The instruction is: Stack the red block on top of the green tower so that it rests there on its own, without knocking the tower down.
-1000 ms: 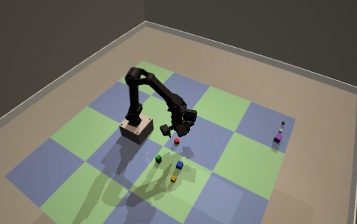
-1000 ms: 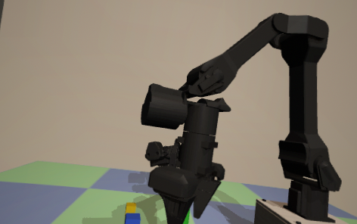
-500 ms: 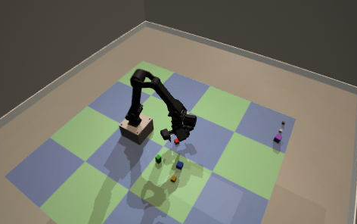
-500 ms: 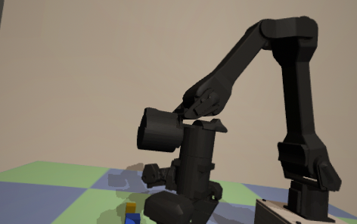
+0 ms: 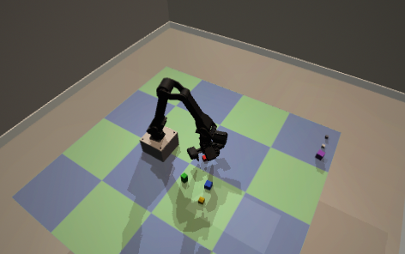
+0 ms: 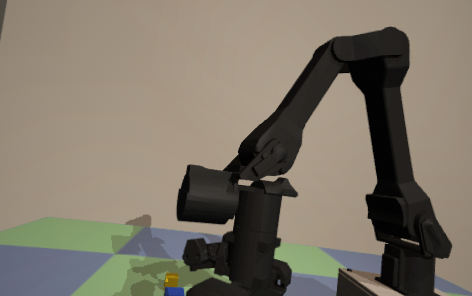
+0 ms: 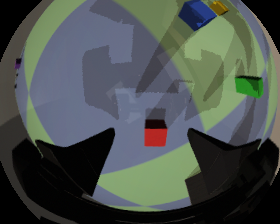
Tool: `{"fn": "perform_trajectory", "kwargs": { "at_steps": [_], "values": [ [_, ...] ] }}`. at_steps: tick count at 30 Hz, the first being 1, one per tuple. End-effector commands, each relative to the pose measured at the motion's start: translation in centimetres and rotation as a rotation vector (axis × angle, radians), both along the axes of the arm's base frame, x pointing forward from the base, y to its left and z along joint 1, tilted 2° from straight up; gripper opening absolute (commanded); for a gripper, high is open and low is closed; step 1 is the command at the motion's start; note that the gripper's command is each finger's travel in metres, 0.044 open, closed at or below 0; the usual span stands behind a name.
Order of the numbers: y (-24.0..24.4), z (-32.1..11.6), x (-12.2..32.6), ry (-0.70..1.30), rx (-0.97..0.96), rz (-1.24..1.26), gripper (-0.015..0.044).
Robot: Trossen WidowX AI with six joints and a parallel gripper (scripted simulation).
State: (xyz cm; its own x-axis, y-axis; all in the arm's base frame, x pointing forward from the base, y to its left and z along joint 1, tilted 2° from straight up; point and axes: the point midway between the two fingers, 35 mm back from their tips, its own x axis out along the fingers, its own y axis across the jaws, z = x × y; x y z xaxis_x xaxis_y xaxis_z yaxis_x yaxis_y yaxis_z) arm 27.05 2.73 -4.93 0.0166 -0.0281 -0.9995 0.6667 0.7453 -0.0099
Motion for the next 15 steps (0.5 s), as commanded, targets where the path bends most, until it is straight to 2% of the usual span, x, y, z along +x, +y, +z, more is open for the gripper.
{"fn": "perform_trajectory", "kwargs": {
  "at_steps": [1,15],
  "values": [
    [-0.04,-1.01,-0.52,0.018,0.001,0.002,0.0440],
    [-0.05,-1.24,-0.54,0.018,0.001,0.002,0.0440]
  ]
}}
